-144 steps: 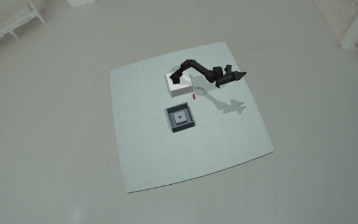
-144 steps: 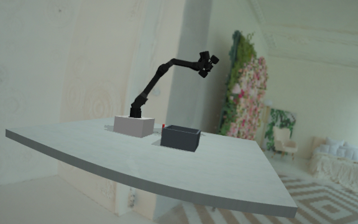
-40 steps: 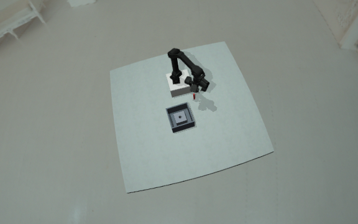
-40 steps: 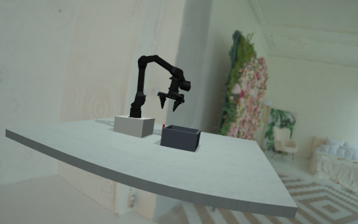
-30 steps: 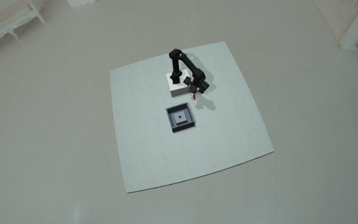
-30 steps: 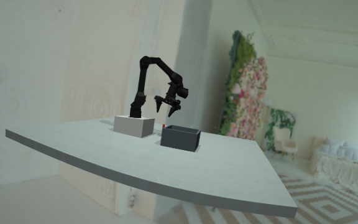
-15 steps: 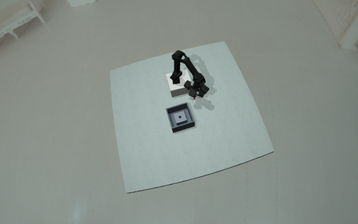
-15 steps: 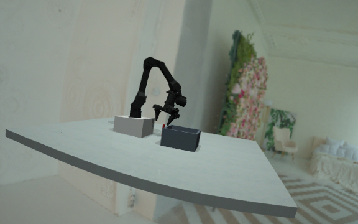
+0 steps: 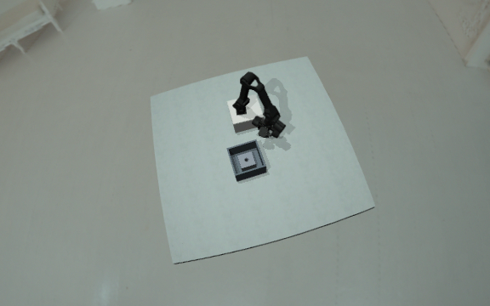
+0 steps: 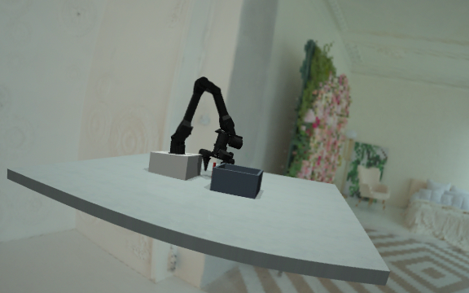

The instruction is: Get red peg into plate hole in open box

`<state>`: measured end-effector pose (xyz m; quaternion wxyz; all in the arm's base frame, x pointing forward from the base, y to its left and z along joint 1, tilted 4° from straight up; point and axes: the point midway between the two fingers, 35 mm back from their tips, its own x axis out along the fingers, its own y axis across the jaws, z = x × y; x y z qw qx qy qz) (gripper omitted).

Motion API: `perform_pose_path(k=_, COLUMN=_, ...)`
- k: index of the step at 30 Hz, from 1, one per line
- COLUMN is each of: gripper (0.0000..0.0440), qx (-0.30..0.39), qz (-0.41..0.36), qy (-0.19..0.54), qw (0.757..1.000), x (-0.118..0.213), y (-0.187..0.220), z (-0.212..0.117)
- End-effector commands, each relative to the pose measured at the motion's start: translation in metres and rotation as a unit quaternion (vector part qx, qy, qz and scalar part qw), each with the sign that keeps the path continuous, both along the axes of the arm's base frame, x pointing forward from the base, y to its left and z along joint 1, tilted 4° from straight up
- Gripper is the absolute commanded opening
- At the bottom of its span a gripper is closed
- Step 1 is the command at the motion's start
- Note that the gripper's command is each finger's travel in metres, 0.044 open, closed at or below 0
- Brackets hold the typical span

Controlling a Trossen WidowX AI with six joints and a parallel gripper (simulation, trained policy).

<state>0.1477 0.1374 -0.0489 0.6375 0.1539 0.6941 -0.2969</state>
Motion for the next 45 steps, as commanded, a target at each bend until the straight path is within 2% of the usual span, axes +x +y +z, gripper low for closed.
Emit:
perform_pose_path(k=1, gripper=0.0304, qx=-0.007, qz=0.004, qy=0.006, qw=1.000, x=-0.004, y=-0.005, z=-0.011)
perform_pose_path(k=11, gripper=0.0051, qx=-0.022, qz=-0.002, qy=0.032, qw=0.999, x=-0.009, y=-0.005, z=-0.022)
perform_pose_path(k=13, gripper=0.0022, qx=-0.026, qz=0.000, qy=0.031, qw=0.999, x=-0.007, y=-0.005, z=-0.022)
perform_pose_path(k=17, gripper=0.0000, qx=-0.031, qz=0.004, qy=0.017, qw=0.999, x=0.003, y=-0.002, z=-0.015)
perform_pose_path(k=45, gripper=0.0000, qx=-0.055, qz=-0.022, qy=-0.049, qw=0.997, x=0.066, y=-0.004, z=0.067)
